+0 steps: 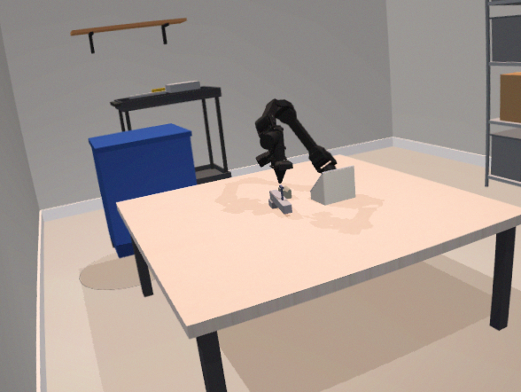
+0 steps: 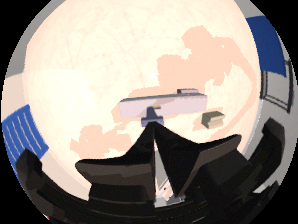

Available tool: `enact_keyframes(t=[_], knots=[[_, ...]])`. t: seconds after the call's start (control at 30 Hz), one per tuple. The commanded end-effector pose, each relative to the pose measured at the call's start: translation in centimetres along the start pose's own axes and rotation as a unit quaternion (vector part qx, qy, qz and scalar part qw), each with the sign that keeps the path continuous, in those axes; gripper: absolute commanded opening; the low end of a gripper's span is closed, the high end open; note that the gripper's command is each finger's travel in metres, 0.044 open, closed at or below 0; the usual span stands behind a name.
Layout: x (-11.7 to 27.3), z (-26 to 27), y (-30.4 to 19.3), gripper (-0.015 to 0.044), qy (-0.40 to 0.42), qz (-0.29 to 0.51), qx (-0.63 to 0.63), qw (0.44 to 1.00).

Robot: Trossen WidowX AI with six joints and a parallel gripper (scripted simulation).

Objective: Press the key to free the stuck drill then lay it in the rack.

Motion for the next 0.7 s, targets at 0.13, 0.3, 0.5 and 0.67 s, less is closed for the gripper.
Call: enact_keyframes(t=[0.13, 0.3, 0.5, 0.67], knots=[[-0.8, 0.0, -0.2, 0.0, -0.004, 0.005, 0.007, 1.0], [-1.4, -0.1, -0.4, 0.0, -0.005, 0.006, 0.008, 1.0], [-1.6, -0.2, -0.4, 0.0, -0.005, 0.006, 0.008, 1.0], [-1.7, -0.1, -0.3, 0.0, -0.005, 0.006, 0.008, 1.0]])
Point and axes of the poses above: the point midway between the two fingers, 35 mm back from their tips, its own x axis back along the fingers, its own z axis across the jaws, y = z × x, the point moved 9 cm from there along x, back along the fingers, and after that the axes turned 4 degrees about -x, right-handed, at the moved point
